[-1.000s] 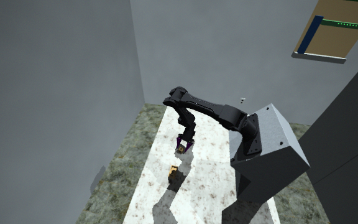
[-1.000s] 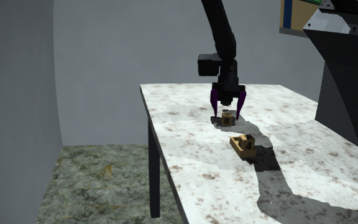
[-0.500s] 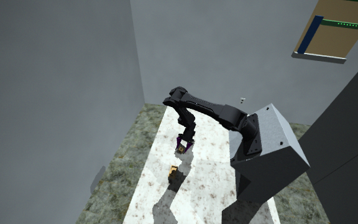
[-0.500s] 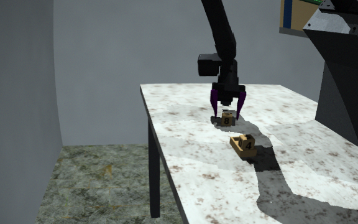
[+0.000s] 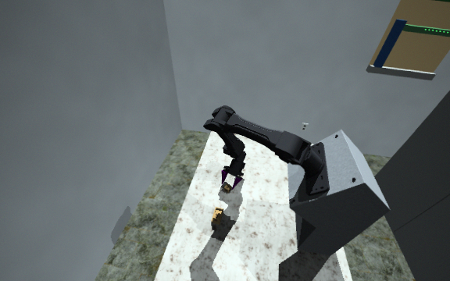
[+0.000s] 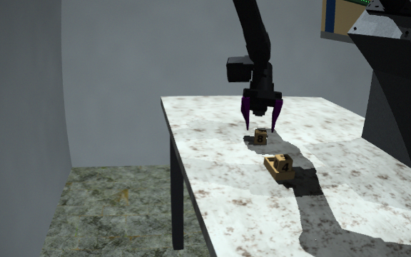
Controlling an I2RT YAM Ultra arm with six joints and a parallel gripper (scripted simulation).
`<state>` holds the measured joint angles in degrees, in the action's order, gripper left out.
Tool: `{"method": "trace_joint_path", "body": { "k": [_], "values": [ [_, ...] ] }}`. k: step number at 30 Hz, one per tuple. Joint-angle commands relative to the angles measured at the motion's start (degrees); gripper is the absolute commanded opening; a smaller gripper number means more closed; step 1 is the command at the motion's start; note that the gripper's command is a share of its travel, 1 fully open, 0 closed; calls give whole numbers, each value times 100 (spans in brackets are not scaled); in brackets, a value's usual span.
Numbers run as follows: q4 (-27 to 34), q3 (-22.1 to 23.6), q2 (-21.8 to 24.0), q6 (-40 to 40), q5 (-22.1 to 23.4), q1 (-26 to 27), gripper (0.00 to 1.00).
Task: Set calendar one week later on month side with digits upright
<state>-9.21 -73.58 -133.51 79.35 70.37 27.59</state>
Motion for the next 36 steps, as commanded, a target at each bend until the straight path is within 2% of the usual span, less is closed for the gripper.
{"method": "trace_joint_path", "body": {
  "k": [1,15,27,30,36],
  "values": [
    [279,120,187,-198,84,125,64],
    [1121,572,869,-840,218,366,64],
    [1240,648,986,-924,205,398,64],
    [953,881,1187,-671,-111,337,64],
    [-64,1702,1893,223,-1222,120,64]
  ]
}}
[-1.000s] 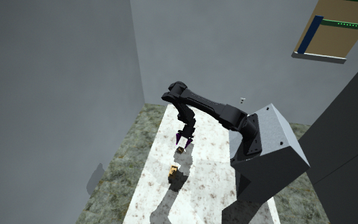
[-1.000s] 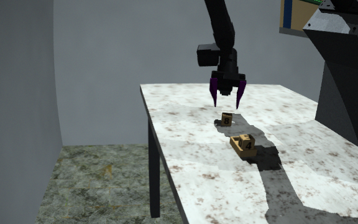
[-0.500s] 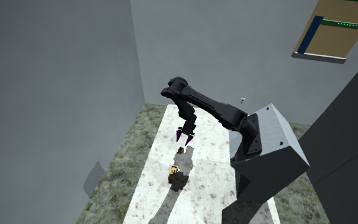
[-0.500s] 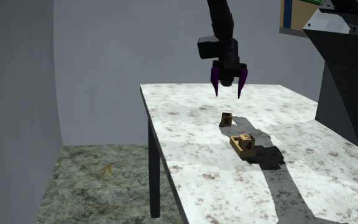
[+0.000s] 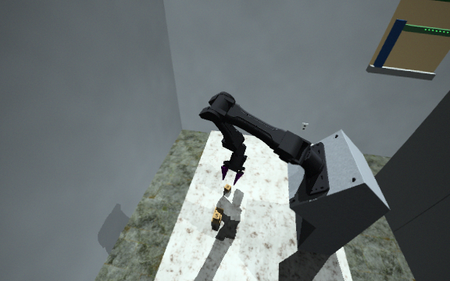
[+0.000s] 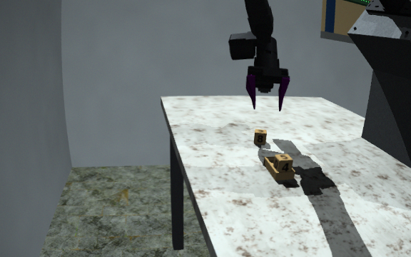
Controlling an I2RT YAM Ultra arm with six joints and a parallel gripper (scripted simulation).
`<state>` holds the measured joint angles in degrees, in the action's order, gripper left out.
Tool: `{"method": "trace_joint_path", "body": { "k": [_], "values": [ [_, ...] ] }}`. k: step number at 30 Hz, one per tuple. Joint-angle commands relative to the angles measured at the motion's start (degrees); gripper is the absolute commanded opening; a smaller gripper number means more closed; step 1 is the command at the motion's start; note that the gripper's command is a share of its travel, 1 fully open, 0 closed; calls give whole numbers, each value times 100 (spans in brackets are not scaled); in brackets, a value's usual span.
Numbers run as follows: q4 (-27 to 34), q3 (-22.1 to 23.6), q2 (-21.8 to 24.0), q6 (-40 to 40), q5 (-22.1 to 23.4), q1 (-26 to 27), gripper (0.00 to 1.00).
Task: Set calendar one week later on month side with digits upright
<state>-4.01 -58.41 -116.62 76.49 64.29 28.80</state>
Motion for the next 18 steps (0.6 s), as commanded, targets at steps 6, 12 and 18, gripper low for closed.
{"method": "trace_joint_path", "body": {
  "k": [6,12,18],
  "values": [
    [-770,335,333,672,-817,-39,64],
    [-895,555,602,886,-1424,-221,64],
    [-1142,988,1131,1308,-2617,-578,64]
  ]
}}
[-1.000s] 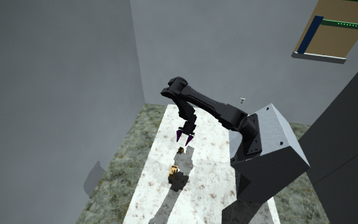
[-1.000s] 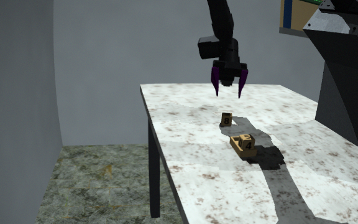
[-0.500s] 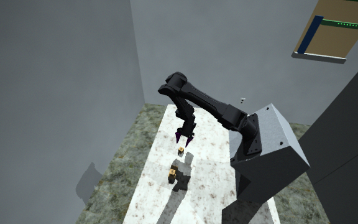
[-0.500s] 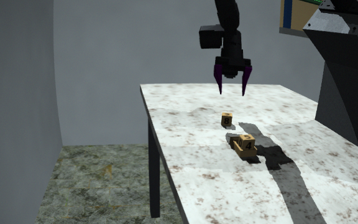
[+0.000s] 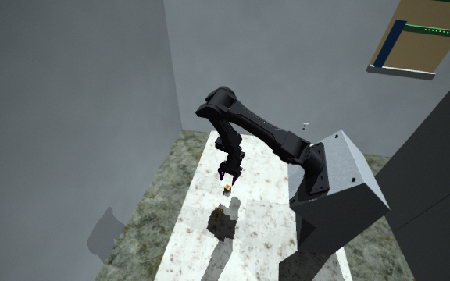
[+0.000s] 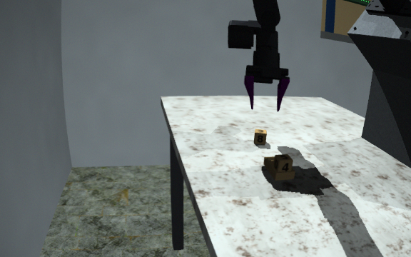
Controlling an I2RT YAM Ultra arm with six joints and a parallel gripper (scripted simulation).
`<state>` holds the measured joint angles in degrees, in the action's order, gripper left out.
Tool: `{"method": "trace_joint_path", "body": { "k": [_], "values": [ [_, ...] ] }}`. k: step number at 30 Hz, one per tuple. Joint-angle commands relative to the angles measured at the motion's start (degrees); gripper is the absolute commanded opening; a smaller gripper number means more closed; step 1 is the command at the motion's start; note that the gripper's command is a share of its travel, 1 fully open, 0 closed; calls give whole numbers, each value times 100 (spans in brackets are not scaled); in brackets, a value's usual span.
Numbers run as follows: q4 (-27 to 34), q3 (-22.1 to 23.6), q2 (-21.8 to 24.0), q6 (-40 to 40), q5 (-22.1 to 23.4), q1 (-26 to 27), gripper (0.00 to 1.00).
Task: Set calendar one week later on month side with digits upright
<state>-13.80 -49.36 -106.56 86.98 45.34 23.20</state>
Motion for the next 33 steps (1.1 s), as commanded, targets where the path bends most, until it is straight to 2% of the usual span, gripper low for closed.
{"method": "trace_joint_path", "body": {
  "k": [1,8,10,17,23,24,33],
  "values": [
    [-178,110,158,285,-796,-41,64],
    [-181,136,201,324,-936,-90,64],
    [-169,172,272,395,-1212,-194,64],
    [-102,367,662,784,-2719,-762,64],
    [-93,395,718,840,-2936,-844,64],
    [-93,395,718,840,-2936,-844,100],
    [-93,395,718,840,-2936,-844,100]
  ]
}}
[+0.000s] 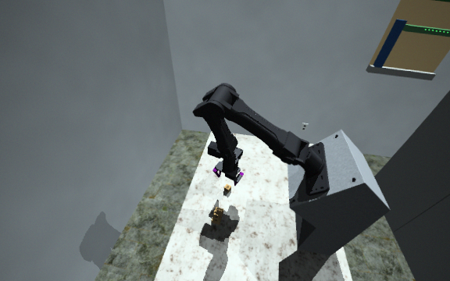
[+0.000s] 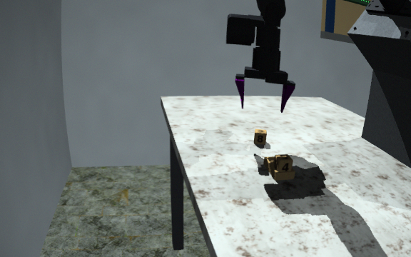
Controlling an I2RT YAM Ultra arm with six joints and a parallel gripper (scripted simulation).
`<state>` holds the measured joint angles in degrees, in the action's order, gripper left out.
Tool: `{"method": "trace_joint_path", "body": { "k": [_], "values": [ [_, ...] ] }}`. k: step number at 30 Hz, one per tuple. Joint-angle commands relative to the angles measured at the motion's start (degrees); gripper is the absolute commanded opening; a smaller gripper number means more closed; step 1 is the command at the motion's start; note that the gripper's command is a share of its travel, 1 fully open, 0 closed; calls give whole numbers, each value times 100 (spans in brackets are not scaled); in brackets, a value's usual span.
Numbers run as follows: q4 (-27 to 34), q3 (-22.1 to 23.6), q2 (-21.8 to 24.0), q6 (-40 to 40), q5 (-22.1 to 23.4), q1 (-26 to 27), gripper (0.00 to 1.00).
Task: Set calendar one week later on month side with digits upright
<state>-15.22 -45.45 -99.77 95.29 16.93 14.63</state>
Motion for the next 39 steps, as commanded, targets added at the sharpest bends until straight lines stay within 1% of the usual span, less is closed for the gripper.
{"method": "trace_joint_path", "body": {
  "k": [1,12,16,19,21,24,27,28,29,36,38,39],
  "values": [
    [49,3,38,10,-95,12,100],
    [49,4,38,-63,-95,12,100],
    [50,4,40,-371,-94,13,100],
    [51,6,42,-826,-94,14,100],
    [51,6,42,-826,-94,14,100],
    [53,8,46,-1495,-93,15,100],
    [55,10,50,-2331,-91,17,100],
    [55,10,50,-2381,-91,17,100],
    [55,11,52,-2723,-91,18,100],
    [59,15,59,-4151,-88,21,100],
    [59,15,59,-4151,-88,21,100],
    [59,16,60,-4296,-88,21,100]
  ]
}}
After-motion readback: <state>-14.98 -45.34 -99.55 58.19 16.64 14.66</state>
